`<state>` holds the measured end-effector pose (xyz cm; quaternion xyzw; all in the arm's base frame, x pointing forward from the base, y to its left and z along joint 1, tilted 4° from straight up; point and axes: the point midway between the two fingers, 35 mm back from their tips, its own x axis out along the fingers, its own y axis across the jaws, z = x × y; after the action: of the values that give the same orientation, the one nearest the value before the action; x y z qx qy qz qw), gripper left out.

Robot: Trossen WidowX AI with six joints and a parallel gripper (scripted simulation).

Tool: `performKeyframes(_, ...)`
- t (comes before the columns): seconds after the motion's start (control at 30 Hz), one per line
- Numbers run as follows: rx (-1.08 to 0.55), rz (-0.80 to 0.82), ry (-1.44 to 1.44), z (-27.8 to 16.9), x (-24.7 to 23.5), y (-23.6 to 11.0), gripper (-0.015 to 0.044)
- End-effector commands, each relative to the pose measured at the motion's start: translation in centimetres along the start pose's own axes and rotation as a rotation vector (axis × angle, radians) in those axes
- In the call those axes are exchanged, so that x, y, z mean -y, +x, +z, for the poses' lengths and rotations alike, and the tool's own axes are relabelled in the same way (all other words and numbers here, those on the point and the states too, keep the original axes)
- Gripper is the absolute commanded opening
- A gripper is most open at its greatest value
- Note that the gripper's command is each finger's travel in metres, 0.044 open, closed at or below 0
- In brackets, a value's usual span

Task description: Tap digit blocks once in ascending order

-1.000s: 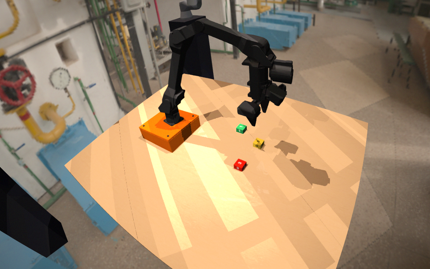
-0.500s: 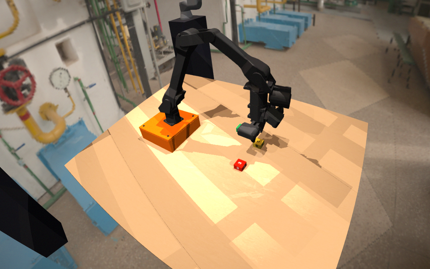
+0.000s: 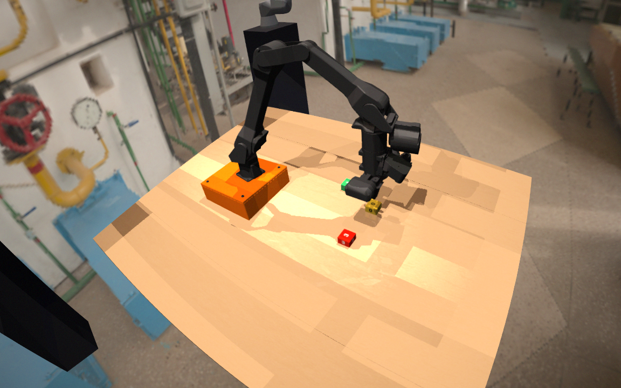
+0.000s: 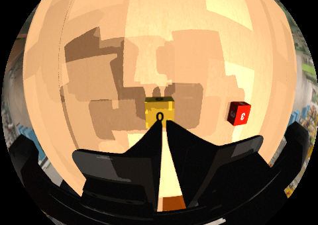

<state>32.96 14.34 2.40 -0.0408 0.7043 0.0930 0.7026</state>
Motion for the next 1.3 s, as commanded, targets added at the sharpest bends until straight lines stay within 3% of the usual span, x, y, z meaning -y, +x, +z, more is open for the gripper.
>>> performKeyframes(0.0,-0.004,-0.002,0.004,-0.1,0.0,0.6,0.002)
performKeyframes(0.67,-0.004,-0.002,0.004,-0.1,0.0,2.9,0.002)
performKeyframes(0.77,-0.003,-0.002,0.003,-0.1,0.0,0.2,0.002)
performKeyframes(0.97,-0.004,-0.002,0.004,0.0,0.0,-1.1,0.002)
performKeyframes(1.13,-0.004,-0.002,0.004,0.0,0.0,-8.0,0.002)
performKeyframes(1.27,-0.004,-0.002,0.004,-0.2,-0.2,-8.2,0.002)
